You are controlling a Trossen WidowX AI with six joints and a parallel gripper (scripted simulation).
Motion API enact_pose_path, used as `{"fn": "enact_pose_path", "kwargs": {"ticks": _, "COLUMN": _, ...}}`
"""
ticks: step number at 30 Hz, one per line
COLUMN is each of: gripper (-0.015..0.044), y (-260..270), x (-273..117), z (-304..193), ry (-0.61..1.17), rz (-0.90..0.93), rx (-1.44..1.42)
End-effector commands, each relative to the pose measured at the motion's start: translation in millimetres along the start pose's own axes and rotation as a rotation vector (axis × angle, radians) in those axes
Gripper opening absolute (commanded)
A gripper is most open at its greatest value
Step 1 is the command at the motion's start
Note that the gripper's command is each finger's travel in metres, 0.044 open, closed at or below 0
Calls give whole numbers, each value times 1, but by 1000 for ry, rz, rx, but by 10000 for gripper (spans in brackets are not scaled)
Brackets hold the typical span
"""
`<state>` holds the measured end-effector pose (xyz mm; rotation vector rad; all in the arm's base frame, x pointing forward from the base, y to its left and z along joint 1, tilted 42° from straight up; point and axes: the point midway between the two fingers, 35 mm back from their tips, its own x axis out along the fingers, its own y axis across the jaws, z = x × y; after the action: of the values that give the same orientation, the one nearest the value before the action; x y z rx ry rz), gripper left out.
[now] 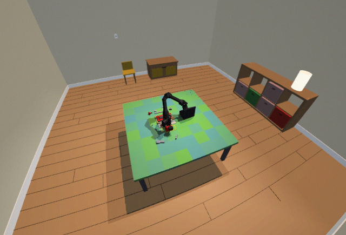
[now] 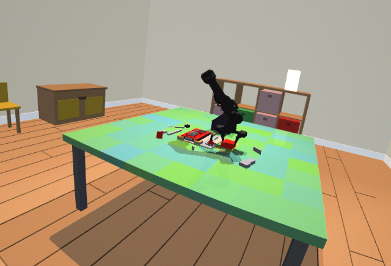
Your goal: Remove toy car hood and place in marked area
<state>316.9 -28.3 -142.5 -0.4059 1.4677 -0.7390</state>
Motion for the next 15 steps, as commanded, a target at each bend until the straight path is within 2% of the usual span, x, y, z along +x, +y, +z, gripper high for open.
{"fn": "enact_pose_path", "kwargs": {"ticks": 1, "gripper": 210, "y": 0, "x": 0, "z": 0, "ry": 0, "rz": 0, "rx": 1}}
{"fn": "enact_pose_path", "kwargs": {"ticks": 10, "gripper": 440, "y": 0, "x": -6, "z": 1, "ry": 0, "rz": 1, "rx": 1}}
{"fn": "enact_pose_path", "kwargs": {"ticks": 15, "gripper": 440, "y": 2, "x": -49, "z": 2, "ry": 1, "rz": 5, "rx": 0}}
